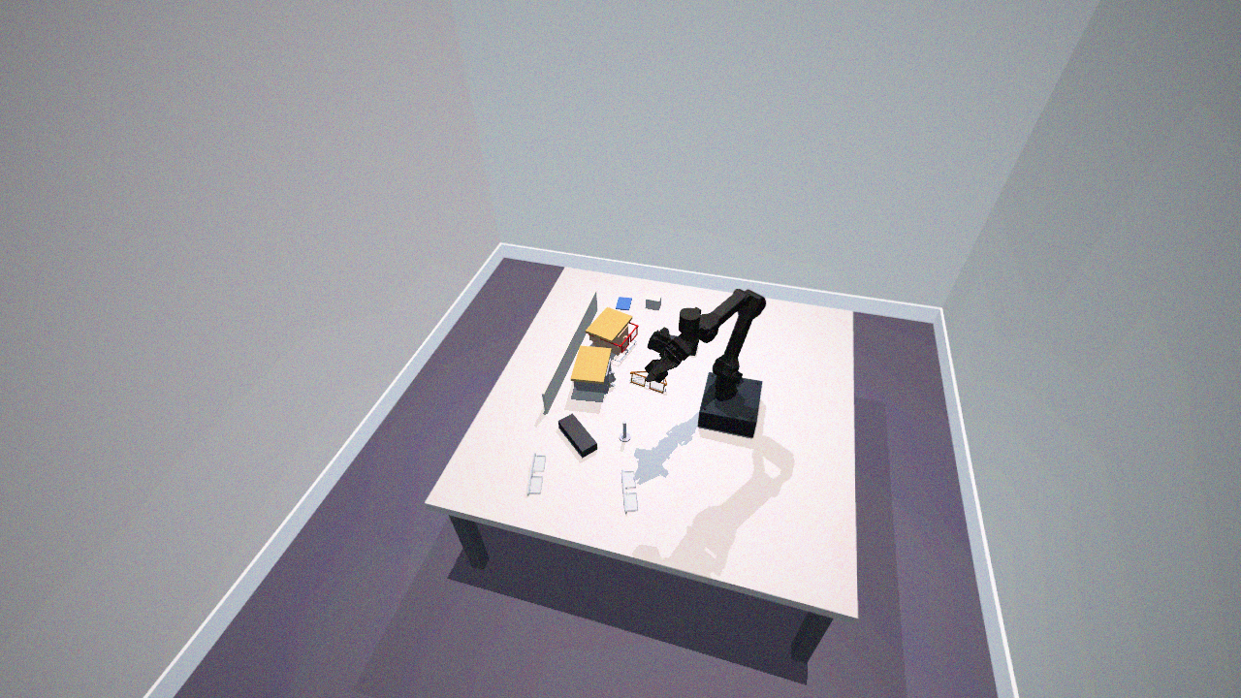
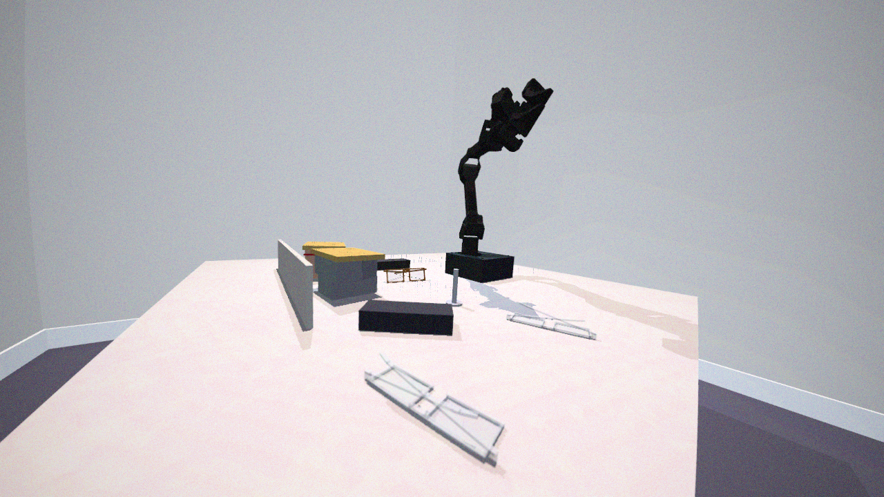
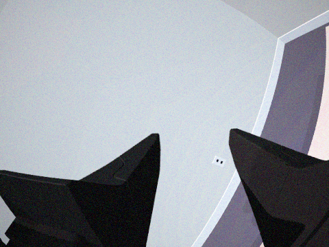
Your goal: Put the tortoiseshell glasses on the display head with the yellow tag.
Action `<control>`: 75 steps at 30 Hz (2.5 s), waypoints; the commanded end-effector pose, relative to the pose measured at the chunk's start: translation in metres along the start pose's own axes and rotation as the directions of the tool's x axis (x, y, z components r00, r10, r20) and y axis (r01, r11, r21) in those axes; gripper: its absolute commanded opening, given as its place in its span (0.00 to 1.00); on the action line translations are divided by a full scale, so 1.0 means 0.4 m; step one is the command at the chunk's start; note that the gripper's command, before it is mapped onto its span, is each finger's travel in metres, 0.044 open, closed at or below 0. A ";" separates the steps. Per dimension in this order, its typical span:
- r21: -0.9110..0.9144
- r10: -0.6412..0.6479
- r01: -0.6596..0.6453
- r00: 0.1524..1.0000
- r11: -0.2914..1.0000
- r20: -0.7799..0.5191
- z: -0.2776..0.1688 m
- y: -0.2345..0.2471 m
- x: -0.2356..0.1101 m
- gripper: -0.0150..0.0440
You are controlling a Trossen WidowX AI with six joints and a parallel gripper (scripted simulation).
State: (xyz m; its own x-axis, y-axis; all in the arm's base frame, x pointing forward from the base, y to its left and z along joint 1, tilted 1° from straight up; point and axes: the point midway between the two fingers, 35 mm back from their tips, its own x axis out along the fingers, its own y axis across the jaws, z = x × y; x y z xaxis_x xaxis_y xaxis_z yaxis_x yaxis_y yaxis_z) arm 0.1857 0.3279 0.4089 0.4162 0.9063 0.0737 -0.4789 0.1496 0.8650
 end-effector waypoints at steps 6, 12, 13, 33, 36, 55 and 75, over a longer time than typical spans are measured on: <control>-0.126 -0.425 0.429 0.903 0.894 0.056 0.093 -0.352 -0.025 0.59; -0.166 -0.683 0.681 0.728 0.713 0.056 0.150 -0.585 -0.129 0.59; -0.170 -0.720 0.716 0.693 0.677 0.050 0.157 -0.620 -0.153 0.59; -0.203 -0.891 0.978 -0.045 0.054 -0.452 0.029 -1.020 -0.795 0.59; -0.203 -0.887 0.978 -0.049 0.051 -0.460 0.025 -1.020 -0.801 0.59; -0.203 -0.887 0.978 -0.049 0.052 -0.460 0.014 -1.043 -0.799 0.46; -0.203 -0.886 0.978 -0.048 0.052 -0.460 -0.030 -1.112 -0.792 0.46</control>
State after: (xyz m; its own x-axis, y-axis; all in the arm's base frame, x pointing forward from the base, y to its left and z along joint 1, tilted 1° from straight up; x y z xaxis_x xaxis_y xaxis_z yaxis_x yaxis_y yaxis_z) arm 0.2584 -0.0213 0.0006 0.0545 0.0089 -0.9985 0.2198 0.9753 0.0207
